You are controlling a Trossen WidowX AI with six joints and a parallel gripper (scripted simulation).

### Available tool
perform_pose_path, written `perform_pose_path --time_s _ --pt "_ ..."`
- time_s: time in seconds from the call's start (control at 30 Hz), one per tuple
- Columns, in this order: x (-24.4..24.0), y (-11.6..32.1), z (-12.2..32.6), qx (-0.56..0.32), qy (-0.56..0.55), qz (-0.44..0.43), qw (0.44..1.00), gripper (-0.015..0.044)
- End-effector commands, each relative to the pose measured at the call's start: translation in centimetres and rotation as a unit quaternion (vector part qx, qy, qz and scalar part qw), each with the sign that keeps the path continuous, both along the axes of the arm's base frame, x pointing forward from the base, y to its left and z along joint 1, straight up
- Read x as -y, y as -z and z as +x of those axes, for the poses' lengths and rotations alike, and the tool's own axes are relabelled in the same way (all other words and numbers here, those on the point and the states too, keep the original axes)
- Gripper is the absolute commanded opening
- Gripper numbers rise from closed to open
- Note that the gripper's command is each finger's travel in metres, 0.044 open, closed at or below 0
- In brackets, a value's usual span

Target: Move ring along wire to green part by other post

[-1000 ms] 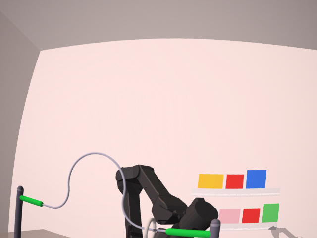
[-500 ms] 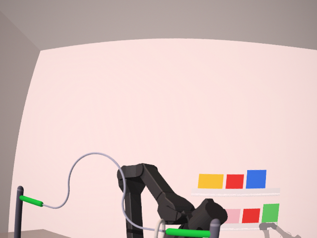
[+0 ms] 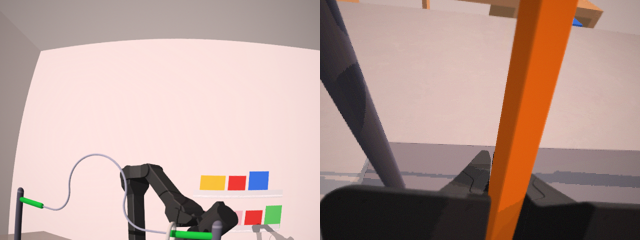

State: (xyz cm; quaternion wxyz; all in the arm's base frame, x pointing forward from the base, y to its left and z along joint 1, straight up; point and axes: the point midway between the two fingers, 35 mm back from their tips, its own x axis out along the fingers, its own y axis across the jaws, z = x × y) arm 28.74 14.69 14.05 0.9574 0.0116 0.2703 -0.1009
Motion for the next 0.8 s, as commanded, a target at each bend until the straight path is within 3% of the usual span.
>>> perform_pose_path --time_s 0.0,0.77 --pt "-0.4 -0.3 0.2 0.005 0.003 0.003 1.000 -0.0150" --pt "-1.4 0.9 0.3 0.006 0.003 0.003 1.000 -0.0150"
